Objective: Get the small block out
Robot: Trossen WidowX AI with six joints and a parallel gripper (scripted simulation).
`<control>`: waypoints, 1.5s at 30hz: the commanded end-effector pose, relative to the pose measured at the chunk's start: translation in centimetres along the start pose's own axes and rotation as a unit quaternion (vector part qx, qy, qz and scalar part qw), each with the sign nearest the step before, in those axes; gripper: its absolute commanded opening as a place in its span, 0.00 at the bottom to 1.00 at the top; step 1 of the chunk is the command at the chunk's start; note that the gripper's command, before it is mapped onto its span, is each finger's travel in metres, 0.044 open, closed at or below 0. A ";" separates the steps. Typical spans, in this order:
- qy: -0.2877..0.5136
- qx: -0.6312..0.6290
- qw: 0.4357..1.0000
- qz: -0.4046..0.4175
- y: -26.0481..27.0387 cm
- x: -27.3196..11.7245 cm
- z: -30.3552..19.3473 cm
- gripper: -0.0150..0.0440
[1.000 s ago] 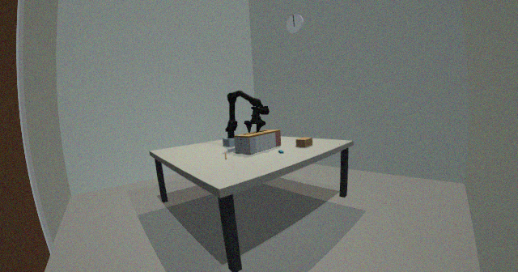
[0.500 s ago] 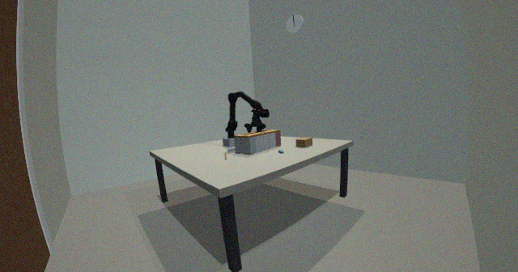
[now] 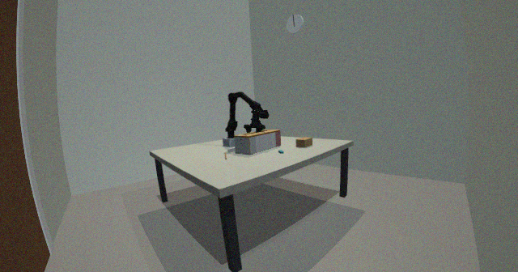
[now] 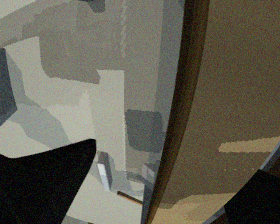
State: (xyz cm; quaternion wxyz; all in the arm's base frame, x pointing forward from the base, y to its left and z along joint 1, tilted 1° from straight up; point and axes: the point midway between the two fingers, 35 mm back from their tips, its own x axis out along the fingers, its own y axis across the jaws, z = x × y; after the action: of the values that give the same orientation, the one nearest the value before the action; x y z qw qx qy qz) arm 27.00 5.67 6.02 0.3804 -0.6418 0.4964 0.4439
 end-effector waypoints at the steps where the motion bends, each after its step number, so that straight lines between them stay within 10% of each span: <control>1: 0.001 0.001 1.000 -0.001 0.1 0.3 -1.1 0.93; 45: 0.006 0.001 1.000 -0.001 0.0 3.6 -10.9 0.93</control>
State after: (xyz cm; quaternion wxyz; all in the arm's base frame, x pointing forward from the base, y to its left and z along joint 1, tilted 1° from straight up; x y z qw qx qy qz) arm 29.20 -4.79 6.10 0.3780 -0.6450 0.4991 0.4381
